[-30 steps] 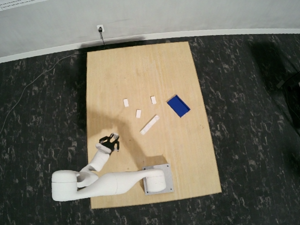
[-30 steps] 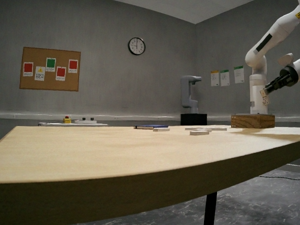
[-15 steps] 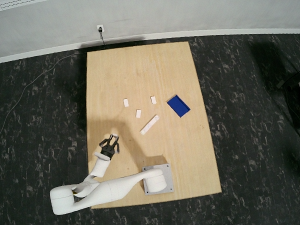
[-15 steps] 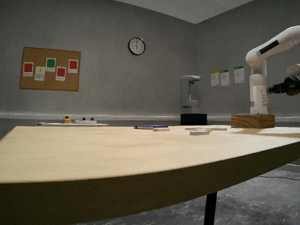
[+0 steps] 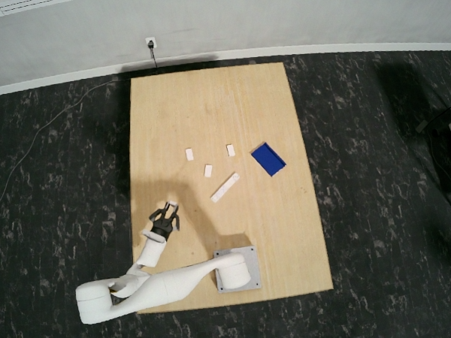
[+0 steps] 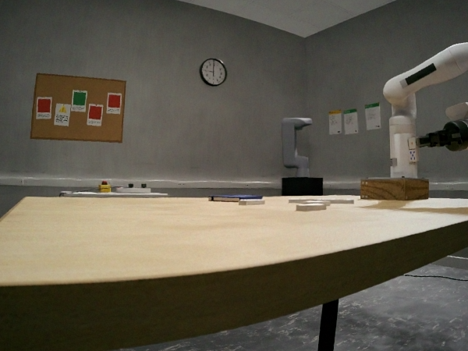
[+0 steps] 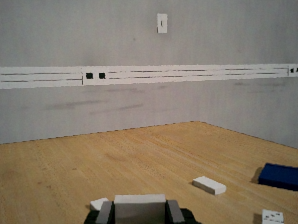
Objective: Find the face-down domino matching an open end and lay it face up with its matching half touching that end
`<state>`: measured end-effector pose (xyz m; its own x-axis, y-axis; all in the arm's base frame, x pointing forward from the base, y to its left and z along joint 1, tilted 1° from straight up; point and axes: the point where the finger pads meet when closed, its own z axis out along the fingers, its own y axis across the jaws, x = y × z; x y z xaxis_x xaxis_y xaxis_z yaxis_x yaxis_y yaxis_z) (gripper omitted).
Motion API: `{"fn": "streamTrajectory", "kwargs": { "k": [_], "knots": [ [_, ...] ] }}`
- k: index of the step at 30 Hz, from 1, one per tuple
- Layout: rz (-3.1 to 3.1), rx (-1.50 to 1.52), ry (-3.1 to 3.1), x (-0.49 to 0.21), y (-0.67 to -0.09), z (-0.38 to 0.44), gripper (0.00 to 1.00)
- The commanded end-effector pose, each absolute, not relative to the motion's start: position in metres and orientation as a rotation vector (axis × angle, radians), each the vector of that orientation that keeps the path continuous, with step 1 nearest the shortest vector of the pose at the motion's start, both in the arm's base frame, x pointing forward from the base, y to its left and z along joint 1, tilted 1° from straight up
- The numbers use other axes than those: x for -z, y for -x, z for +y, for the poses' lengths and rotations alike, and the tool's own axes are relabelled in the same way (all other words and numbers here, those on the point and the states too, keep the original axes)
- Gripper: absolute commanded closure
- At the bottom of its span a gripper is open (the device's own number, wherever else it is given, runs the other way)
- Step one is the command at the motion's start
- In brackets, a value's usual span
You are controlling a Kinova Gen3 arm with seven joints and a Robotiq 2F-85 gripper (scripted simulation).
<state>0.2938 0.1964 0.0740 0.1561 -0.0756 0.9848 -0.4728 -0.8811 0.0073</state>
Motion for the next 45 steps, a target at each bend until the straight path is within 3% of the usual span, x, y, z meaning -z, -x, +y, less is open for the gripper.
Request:
{"fn": "streamTrajectory", "kwargs": {
  "k": [1, 23, 45],
  "knots": [
    [-0.528, -1.781, -2.124, -0.074, -0.294, 0.197, 0.69],
    [-0.529, -1.776, -2.122, -0.067, -0.294, 0.197, 0.69],
    [-0.529, -1.776, -2.122, -0.017, -0.294, 0.196, 0.69]
  ]
}}
